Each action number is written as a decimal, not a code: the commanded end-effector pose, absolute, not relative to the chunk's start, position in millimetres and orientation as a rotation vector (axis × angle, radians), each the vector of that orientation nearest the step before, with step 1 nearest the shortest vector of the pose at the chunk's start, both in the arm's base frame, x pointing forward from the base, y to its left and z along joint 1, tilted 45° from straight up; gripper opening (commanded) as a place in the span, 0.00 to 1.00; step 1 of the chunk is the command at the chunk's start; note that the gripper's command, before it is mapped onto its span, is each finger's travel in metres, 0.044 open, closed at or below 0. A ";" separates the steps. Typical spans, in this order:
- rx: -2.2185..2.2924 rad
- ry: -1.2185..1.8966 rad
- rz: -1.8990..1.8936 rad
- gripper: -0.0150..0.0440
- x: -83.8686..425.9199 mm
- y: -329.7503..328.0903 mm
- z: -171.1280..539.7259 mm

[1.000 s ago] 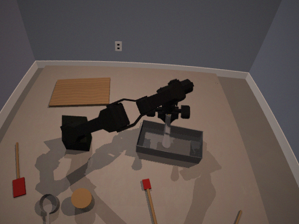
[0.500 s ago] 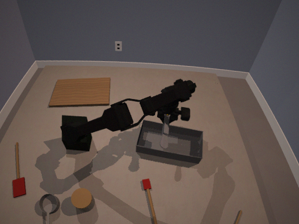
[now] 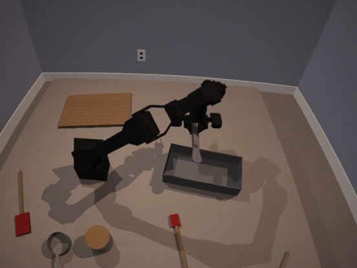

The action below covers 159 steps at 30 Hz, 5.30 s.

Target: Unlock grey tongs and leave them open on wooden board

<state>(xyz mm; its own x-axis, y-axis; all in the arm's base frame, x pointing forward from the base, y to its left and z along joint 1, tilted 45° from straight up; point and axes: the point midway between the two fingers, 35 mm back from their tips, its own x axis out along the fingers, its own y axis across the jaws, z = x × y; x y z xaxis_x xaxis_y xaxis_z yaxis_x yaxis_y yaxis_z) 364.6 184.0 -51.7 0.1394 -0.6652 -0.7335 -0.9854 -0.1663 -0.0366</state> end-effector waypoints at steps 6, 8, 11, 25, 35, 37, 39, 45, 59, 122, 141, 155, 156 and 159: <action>-2.040 1.524 1.037 0.00 317.9 245.1 -87.3; -2.070 1.512 1.088 0.00 306.4 256.4 -94.7; -2.115 1.494 1.163 0.00 288.2 272.2 -105.7; -2.322 1.411 1.492 0.00 192.1 324.2 -154.3; -2.382 1.382 1.589 0.00 160.9 333.1 -167.1; -2.392 1.368 1.615 0.00 153.3 335.5 -168.1; -2.409 1.344 1.658 0.00 140.8 339.1 -169.6; -2.464 1.259 1.811 0.00 94.1 348.3 -174.7; -2.588 1.024 2.184 0.00 -16.4 349.5 -184.6; -1.377 1.192 3.074 0.00 -122.2 322.5 -182.2; -1.377 1.192 3.074 0.00 -122.2 322.5 -182.2; -1.908 1.072 3.000 0.00 -133.8 310.5 -189.5; -1.981 1.048 2.982 0.00 -135.1 309.5 -190.1; -2.196 0.965 2.914 0.00 -138.8 307.4 -191.7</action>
